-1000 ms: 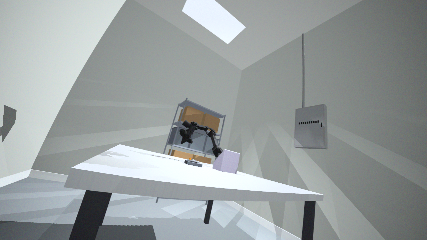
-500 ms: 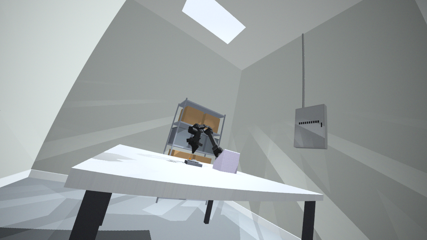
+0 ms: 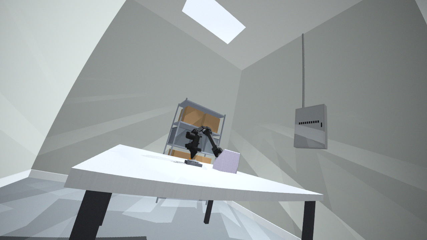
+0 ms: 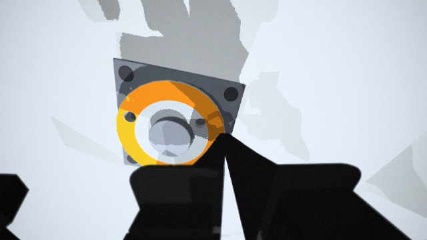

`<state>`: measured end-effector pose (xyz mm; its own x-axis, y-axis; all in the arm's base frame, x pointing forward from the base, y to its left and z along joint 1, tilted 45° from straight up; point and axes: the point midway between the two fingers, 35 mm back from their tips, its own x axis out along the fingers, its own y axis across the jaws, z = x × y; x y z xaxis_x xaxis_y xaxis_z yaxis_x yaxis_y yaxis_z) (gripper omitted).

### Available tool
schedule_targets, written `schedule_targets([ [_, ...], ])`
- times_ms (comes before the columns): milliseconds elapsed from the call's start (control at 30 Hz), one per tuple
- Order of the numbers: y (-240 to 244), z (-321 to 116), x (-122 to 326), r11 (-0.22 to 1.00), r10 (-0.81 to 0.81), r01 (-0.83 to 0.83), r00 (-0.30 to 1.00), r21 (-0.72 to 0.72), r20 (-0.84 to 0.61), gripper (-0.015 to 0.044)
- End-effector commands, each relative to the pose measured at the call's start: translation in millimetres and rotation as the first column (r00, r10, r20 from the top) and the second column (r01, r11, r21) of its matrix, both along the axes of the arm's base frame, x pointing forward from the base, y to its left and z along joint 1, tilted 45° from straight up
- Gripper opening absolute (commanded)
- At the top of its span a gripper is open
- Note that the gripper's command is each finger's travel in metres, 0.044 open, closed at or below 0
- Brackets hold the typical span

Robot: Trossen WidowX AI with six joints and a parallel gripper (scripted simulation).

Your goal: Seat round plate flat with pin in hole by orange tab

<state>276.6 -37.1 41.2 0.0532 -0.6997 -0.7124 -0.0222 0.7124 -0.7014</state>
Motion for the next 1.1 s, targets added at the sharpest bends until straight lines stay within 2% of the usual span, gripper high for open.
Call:
schedule_targets([
  [0,-1.3,-1.4,2.6,1.000,0.005,-0.005,1.000,-0.003,0.001,0.0000],
  [1067,6.1,-6.9,28.7,1.000,0.005,-0.005,1.000,-0.003,0.003,0.0000],
])
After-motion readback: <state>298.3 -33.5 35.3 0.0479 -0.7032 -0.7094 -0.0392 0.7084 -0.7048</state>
